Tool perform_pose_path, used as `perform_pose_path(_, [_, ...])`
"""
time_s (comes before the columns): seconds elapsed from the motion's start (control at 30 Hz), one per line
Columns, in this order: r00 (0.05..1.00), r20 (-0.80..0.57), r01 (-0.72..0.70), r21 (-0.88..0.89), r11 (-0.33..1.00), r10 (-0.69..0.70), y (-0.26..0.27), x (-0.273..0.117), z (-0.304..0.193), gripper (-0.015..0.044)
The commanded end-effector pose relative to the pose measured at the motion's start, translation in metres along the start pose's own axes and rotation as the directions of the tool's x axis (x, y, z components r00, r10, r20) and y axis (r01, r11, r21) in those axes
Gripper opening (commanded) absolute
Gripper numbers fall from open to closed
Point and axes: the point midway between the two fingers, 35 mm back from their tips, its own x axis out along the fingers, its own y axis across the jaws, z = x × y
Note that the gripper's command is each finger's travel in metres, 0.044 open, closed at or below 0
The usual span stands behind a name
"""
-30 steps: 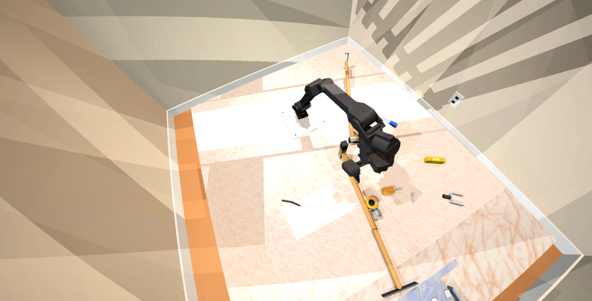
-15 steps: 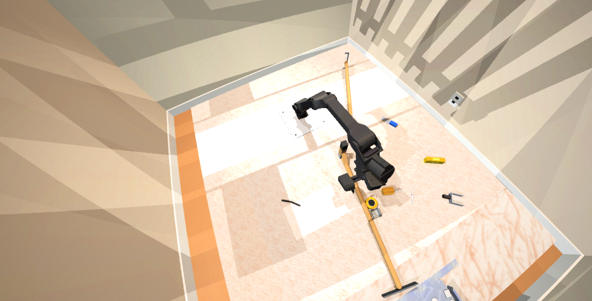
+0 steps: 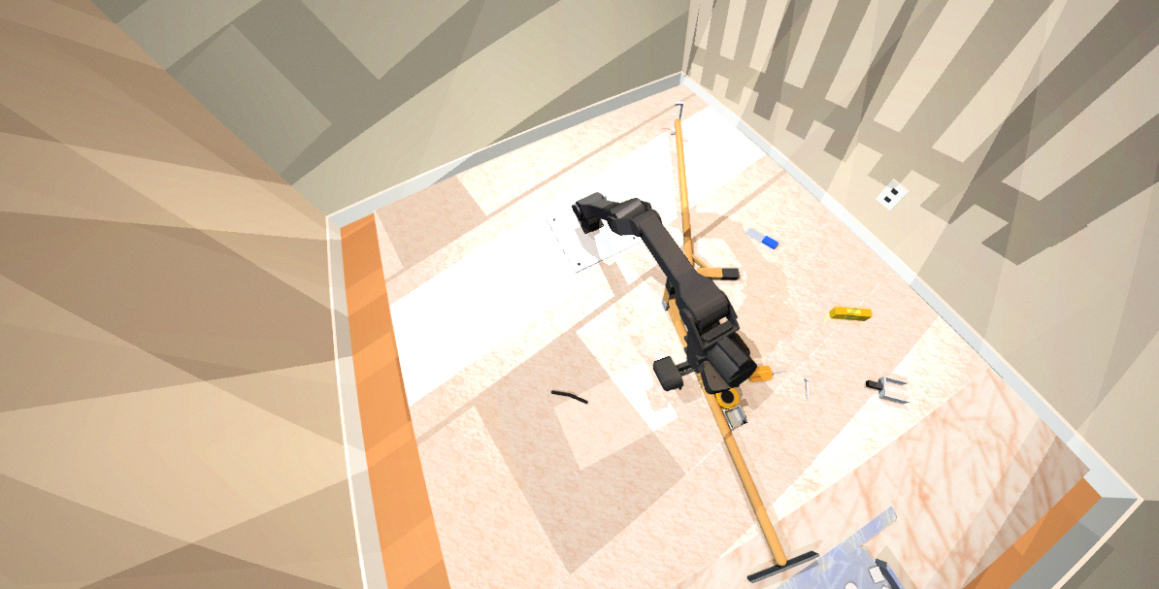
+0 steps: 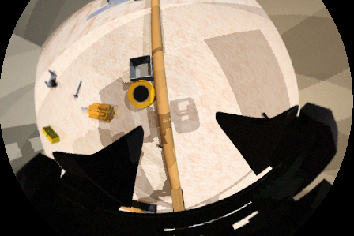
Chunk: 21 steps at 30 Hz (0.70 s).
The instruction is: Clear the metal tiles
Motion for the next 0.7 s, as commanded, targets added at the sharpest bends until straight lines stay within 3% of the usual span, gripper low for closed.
perform_pose_path(0.0, [1.000, 0.012, -0.004, 0.001, 1.000, 0.004, 0.006, -0.010, -0.002, 0.0440])
perform_pose_path(0.67, [0.997, 0.077, 0.018, 0.000, 1.000, -0.018, 0.029, -0.066, -0.028, 0.0440])
